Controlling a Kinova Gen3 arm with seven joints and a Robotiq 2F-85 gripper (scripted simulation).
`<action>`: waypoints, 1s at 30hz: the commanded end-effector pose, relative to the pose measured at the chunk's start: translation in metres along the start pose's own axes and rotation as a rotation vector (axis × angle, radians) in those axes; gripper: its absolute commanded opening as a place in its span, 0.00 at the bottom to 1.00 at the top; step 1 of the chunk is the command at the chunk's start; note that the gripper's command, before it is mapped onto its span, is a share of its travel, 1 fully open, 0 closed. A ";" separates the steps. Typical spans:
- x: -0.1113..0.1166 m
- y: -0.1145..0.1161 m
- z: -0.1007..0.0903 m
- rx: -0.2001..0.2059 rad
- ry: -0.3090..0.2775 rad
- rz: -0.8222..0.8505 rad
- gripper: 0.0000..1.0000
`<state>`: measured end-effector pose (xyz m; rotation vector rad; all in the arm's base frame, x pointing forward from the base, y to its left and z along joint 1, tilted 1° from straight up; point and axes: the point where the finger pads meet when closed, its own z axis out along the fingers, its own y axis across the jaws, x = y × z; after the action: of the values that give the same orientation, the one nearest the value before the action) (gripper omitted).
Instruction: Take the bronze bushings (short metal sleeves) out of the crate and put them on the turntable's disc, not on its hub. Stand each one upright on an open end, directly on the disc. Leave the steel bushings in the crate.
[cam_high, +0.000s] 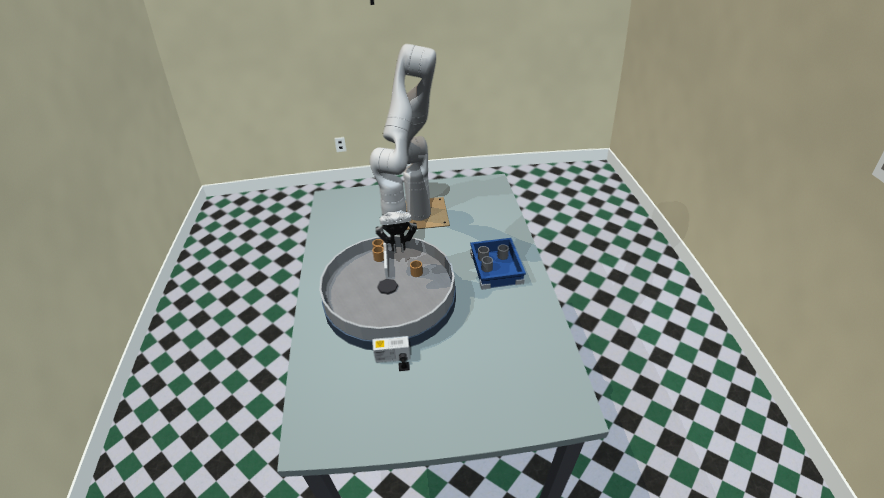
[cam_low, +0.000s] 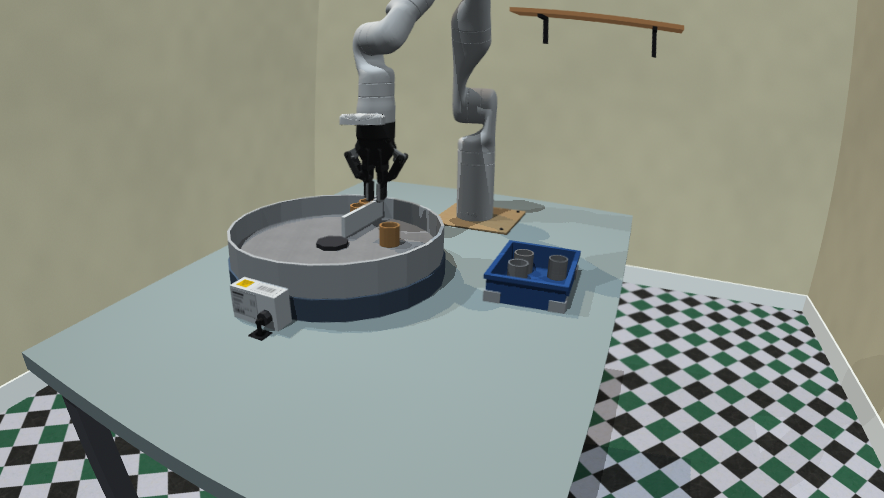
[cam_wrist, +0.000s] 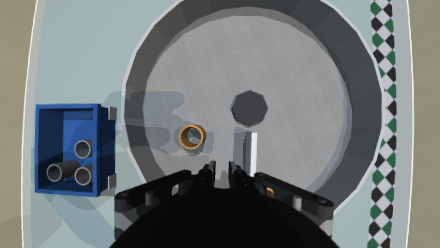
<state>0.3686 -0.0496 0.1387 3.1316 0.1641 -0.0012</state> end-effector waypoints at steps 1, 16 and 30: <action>0.002 0.001 -0.005 -0.002 0.003 0.002 1.00; 0.002 0.000 -0.068 -0.002 0.003 0.001 1.00; -0.001 0.000 -0.095 -0.001 -0.001 0.002 1.00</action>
<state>0.3693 -0.0472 0.2302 3.1352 0.1702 -0.0027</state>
